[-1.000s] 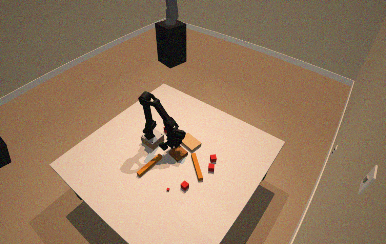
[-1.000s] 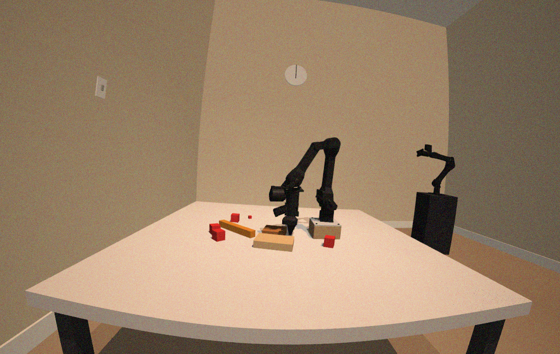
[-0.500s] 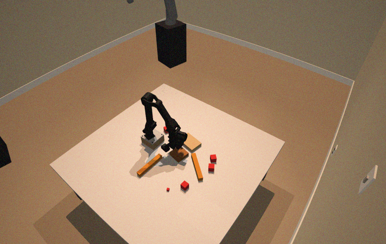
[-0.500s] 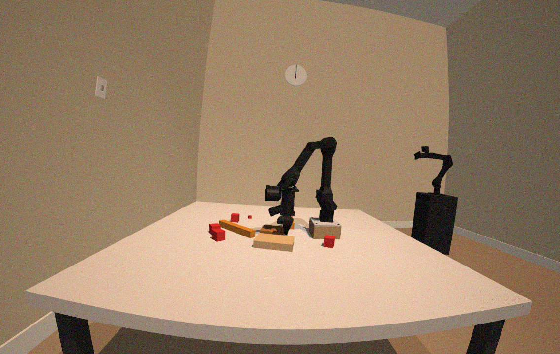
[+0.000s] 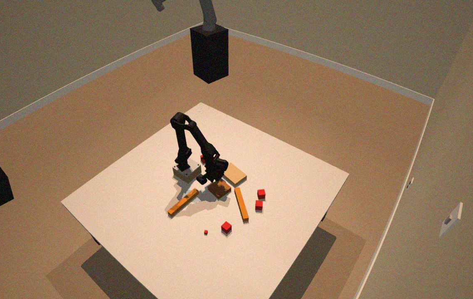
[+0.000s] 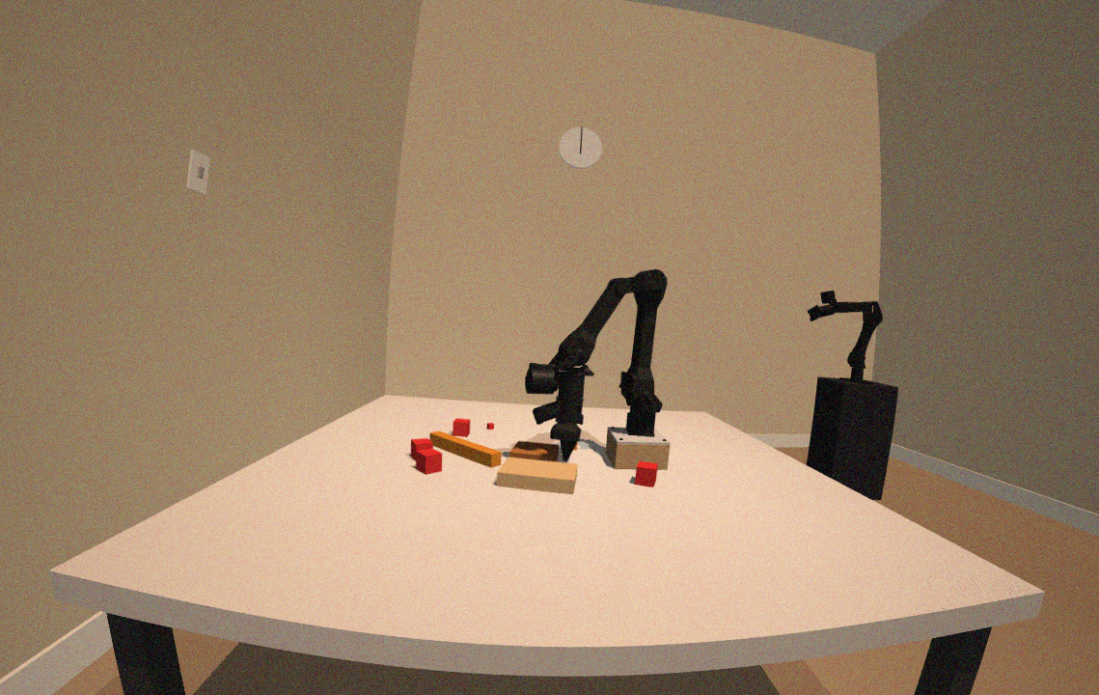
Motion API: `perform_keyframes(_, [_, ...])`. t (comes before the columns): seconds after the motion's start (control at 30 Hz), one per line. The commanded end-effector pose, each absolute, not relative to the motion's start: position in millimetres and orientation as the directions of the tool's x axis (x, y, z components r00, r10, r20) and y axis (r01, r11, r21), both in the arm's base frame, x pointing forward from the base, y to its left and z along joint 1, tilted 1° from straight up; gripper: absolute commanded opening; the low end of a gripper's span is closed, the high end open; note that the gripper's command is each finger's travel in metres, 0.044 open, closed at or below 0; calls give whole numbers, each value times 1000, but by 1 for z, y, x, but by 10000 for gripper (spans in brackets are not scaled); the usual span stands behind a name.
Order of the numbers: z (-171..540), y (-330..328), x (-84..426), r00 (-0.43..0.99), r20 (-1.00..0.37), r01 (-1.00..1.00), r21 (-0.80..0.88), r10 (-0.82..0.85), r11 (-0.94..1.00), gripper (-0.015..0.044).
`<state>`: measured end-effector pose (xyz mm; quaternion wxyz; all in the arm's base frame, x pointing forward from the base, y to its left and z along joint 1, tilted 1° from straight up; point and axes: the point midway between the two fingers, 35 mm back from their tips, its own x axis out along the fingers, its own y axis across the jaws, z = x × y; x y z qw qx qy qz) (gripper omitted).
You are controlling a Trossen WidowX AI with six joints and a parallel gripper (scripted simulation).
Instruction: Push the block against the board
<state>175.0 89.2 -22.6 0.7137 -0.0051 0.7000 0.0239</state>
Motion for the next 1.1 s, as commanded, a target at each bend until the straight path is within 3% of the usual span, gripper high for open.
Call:
perform_keyframes(0.0, [-24, 88, 164, 10, -1000, -38, 23, 23, 999, 0])
perform_keyframes(0.67, [-26, 85, 138, 8, -1000, -37, 23, 23, 999, 0])
perform_keyframes(0.87, [28, 85, 142, 9, -1000, -38, 23, 24, 999, 0])
perform_keyframes(1.07, [31, 85, 141, 9, -1000, -38, 23, 23, 999, 0])
